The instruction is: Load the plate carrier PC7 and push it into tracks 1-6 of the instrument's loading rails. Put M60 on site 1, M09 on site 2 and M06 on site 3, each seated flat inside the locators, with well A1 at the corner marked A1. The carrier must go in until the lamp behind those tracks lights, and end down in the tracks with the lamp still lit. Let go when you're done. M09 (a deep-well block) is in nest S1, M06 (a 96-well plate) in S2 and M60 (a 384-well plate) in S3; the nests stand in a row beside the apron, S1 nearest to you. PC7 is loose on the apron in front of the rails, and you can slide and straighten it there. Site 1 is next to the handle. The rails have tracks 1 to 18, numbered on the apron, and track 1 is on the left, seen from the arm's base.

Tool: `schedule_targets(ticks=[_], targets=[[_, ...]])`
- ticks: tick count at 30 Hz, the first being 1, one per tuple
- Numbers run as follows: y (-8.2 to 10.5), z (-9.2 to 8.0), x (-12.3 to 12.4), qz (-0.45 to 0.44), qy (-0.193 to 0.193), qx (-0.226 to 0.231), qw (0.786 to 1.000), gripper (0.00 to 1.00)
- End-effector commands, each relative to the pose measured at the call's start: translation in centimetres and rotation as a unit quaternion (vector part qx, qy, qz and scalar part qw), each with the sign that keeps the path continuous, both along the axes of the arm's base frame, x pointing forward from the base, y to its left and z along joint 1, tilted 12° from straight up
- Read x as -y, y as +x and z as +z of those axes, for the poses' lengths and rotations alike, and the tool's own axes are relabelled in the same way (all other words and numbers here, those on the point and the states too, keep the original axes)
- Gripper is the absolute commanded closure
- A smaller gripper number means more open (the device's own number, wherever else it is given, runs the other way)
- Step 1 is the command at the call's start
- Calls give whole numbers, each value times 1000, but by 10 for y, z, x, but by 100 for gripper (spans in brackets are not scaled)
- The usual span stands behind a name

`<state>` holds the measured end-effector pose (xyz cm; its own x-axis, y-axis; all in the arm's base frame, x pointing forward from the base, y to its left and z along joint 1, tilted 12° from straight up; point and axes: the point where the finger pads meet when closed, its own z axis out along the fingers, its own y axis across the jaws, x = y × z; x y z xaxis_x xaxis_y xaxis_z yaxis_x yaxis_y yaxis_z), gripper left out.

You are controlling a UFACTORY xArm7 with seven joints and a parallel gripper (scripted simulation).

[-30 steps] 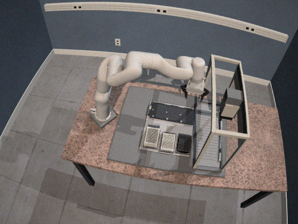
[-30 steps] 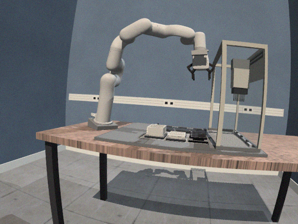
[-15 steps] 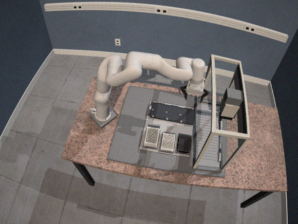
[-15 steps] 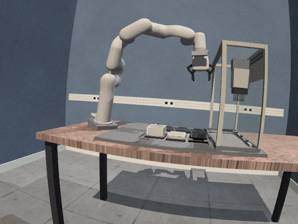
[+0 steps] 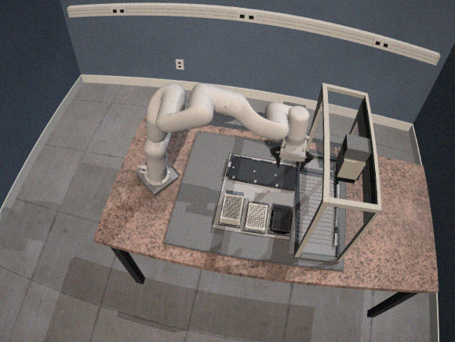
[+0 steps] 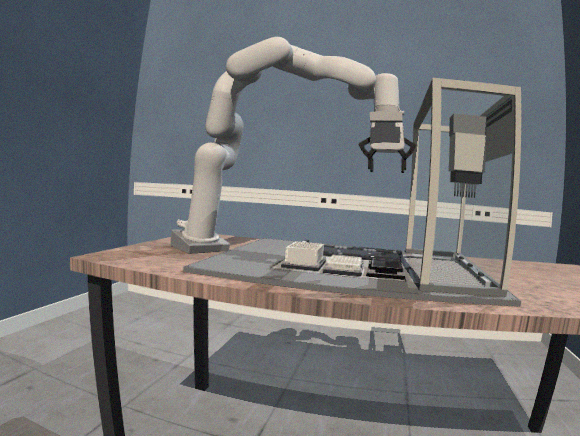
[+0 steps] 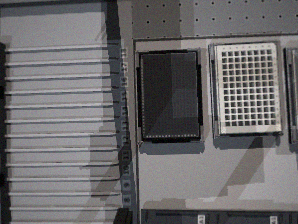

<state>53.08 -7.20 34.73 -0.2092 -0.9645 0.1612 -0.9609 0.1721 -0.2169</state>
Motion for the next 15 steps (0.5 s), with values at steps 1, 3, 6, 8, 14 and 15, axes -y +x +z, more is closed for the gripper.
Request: schedule_targets(ticks=[1,3,6,8,14,15], targets=[[-3,-8,9,2,0,2,1000,0],[-6,-15,16,2,0,2,1000,0],[-10,-25,25,8,2,-4,1000,0],[-14,-32,31,8,2,-4,1000,0],[-23,-49,46,14,6,-10,1000,0],[-23,-49,46,14,6,-10,1000,0]])
